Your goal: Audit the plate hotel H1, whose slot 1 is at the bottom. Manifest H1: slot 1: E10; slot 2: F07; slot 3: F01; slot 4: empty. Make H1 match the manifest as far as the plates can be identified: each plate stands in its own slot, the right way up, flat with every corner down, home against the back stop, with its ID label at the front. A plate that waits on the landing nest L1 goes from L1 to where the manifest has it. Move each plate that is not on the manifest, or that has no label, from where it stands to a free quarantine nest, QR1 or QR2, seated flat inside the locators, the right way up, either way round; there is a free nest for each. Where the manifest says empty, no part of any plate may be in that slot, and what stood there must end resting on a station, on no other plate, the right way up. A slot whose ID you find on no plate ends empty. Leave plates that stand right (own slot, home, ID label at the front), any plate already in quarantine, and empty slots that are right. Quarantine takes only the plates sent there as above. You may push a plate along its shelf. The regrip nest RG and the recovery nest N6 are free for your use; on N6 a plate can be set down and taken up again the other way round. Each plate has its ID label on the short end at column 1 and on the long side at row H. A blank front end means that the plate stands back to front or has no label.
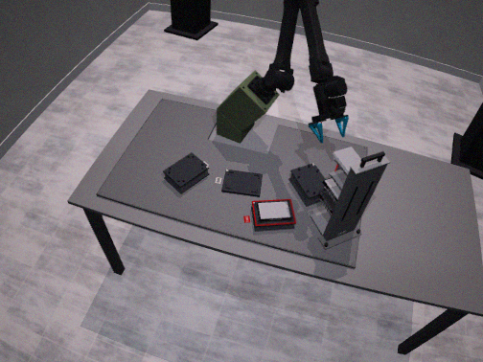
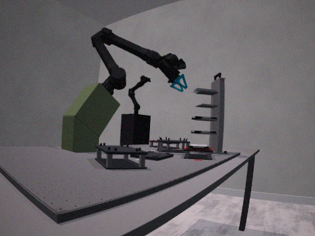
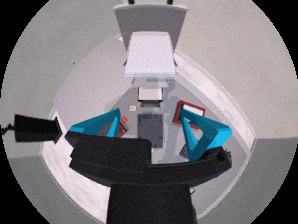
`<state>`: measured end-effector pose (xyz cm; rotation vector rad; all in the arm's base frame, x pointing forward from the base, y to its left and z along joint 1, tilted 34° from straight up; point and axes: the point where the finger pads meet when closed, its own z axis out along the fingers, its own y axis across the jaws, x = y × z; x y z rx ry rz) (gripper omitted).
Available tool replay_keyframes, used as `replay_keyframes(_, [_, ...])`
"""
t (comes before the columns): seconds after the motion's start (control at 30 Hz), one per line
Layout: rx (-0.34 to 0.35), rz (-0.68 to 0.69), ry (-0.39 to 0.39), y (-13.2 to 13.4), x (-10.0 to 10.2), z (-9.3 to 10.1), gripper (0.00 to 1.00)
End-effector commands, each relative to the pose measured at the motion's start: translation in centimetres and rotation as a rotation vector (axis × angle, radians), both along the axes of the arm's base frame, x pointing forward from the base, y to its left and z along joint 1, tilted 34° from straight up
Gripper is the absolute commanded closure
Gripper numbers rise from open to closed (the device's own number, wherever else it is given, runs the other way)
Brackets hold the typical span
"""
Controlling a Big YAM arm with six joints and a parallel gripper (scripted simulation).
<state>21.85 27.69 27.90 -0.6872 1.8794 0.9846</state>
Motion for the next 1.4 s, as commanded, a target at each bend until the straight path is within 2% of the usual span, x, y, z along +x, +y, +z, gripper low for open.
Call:
replay_keyframes(0.0, [0.040, -0.015, -0.025, -0.5, -0.1, 1.4, 0.00])
replay_keyframes(0.07, [0.026, -0.017, -0.009, -0.9, -0.4, 0.7, 0.00])
replay_keyframes(0.43, [0.026, -0.017, -0.008, -1.9, -1.3, 0.1, 0.00])
replay_keyframes(0.47, [0.039, -0.004, -0.023, -1.4, -1.6, 0.8, 0.00])
replay_keyframes(0.53, [0.030, -0.001, -0.014, -0.8, -1.4, -0.4, 0.00])
replay_keyframes(0.93, [0.030, -0.001, -0.013, 0.2, -1.5, -2.1, 0.00])
replay_keyframes(1.0, [0.030, -0.001, -0.013, 0.2, -1.5, -2.1, 0.00])
replay_keyframes(1.03, [0.040, -0.011, -0.022, 0.2, -1.1, -1.4, 0.00])
replay_keyframes(1.07, [0.030, -0.001, -0.013, 0.4, -1.5, -2.4, 0.00])
replay_keyframes(1.37, [0.031, -0.001, -0.012, 1.2, -1.6, -3.7, 0.00])
